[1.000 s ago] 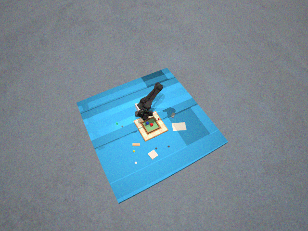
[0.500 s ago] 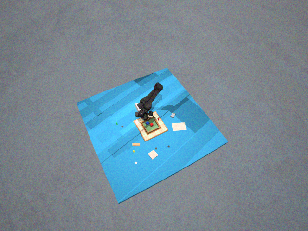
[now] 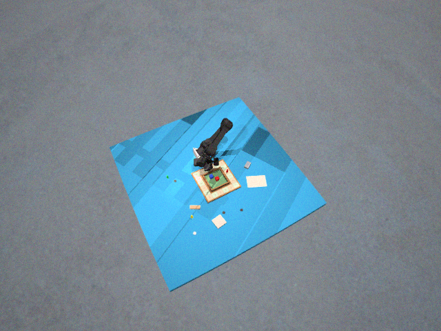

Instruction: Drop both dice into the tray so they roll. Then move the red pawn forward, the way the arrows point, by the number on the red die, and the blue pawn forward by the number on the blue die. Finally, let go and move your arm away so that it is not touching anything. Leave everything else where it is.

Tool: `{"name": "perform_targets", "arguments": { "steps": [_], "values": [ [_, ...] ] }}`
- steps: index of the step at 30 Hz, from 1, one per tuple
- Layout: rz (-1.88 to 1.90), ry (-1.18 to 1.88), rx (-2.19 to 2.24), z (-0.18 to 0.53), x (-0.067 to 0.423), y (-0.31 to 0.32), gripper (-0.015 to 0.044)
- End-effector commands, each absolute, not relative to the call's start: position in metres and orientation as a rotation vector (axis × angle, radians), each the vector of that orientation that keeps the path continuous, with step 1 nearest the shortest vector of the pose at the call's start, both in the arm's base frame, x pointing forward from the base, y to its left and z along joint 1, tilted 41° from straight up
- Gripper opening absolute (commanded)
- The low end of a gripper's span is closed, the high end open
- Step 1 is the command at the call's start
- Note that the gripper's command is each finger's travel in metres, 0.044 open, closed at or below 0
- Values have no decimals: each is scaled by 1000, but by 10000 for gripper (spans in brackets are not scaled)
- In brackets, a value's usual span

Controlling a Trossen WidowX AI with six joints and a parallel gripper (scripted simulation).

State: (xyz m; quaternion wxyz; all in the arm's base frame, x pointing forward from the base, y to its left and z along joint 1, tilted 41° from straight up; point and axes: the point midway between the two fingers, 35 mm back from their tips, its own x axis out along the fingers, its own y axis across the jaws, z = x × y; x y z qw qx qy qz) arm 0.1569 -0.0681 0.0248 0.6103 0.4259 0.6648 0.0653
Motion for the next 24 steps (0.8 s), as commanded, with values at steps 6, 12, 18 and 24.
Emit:
{"name": "perform_targets", "arguments": {
  "steps": [6, 12, 18, 24],
  "values": [
    [146, 1534, 975, 55, 155, -97, 0],
    [147, 1535, 976, 78, 150, -114, 0],
    [150, 1535, 978, 102, 144, -128, 0],
    [149, 1535, 977, 96, 151, -135, 0]
  ]
}}
